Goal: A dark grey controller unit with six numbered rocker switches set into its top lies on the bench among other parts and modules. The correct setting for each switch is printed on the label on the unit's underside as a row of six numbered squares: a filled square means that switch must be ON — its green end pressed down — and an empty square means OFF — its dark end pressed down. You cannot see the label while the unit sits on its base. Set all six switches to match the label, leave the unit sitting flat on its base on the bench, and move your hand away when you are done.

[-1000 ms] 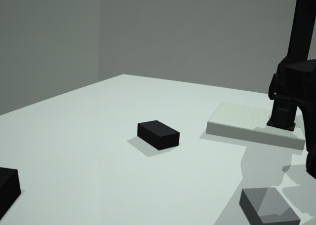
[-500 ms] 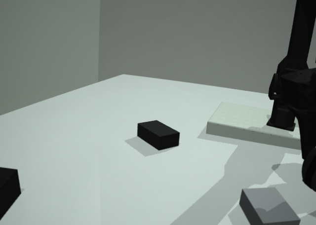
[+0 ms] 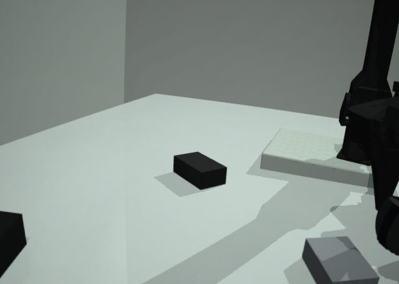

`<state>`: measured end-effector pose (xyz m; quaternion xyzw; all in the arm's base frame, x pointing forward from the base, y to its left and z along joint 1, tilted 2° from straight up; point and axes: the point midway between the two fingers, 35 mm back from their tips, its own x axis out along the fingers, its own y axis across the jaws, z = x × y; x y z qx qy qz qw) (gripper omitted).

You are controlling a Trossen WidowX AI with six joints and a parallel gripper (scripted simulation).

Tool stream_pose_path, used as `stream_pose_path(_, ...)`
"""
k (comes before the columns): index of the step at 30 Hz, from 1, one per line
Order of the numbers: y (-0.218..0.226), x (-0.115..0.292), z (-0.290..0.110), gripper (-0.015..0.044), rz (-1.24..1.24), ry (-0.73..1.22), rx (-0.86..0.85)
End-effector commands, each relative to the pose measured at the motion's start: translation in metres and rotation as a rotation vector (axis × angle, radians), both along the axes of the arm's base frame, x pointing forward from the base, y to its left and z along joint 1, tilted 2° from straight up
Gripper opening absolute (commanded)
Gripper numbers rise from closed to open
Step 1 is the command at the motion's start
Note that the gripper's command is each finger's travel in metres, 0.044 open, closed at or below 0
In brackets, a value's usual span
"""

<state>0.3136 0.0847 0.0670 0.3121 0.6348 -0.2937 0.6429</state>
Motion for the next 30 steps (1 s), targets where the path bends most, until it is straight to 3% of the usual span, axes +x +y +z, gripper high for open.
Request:
stream_pose_path(1,0.0,-0.004,-0.007,0.0338,0.009,0.022,0.005)
stream_pose_path(30,-0.005,0.0,-0.028,0.0338,0.009,0.022,0.005)
